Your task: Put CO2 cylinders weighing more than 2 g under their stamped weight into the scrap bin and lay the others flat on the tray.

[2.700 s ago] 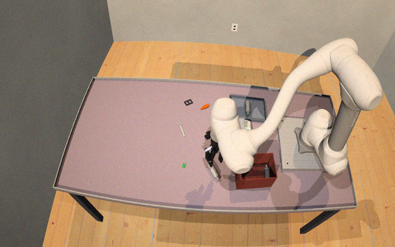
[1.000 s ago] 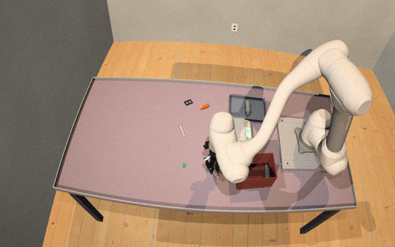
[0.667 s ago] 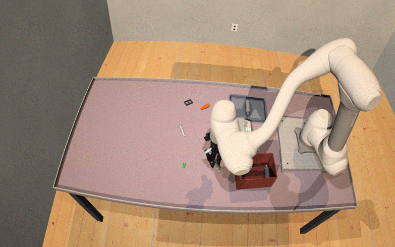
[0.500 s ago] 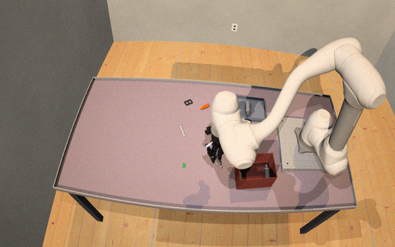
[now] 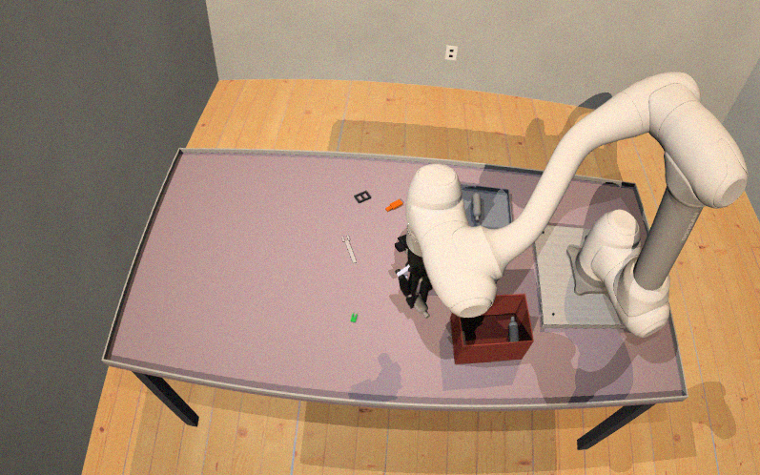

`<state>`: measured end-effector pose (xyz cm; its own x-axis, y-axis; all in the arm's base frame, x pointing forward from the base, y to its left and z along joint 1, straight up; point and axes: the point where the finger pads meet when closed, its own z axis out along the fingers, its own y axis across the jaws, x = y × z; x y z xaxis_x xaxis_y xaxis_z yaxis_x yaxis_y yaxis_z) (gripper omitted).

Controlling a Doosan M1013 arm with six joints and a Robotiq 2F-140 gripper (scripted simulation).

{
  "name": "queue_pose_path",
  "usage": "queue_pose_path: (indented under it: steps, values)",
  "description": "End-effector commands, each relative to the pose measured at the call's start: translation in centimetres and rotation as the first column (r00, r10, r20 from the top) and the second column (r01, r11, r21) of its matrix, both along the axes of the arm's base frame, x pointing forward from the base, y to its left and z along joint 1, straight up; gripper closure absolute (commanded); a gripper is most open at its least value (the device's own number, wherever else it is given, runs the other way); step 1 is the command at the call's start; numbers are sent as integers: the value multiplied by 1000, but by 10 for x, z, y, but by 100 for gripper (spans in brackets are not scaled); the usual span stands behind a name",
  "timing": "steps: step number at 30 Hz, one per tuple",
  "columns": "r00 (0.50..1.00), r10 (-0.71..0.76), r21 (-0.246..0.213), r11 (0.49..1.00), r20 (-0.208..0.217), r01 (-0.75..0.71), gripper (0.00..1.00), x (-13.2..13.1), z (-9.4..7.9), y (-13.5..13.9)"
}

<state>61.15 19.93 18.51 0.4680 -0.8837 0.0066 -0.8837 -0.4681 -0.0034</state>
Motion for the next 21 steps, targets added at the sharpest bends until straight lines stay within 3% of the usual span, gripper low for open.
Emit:
queue_pose_path:
  steps: [1,3,5,7,9,13,18,21]
  values:
    - [1000,-1,1,1000,1,1,90,0,1,-1]
    - [1000,-29,1,1000,1,29,90,-3,1,-17]
    - [994,-106,1,994,1,106,90,-12,3,-60]
    - [994,-106,1,994,1,106,90,-12,3,-60]
    - [976,-219,2,976,2,219,90,-32,4,-119]
    - [904,-429,4,904,2,429,90,-63,2,-172]
    - [876,-483,4,876,2,483,90,-104,1,-242]
    - [876,-483,4,876,2,483,90,-107,0,-249]
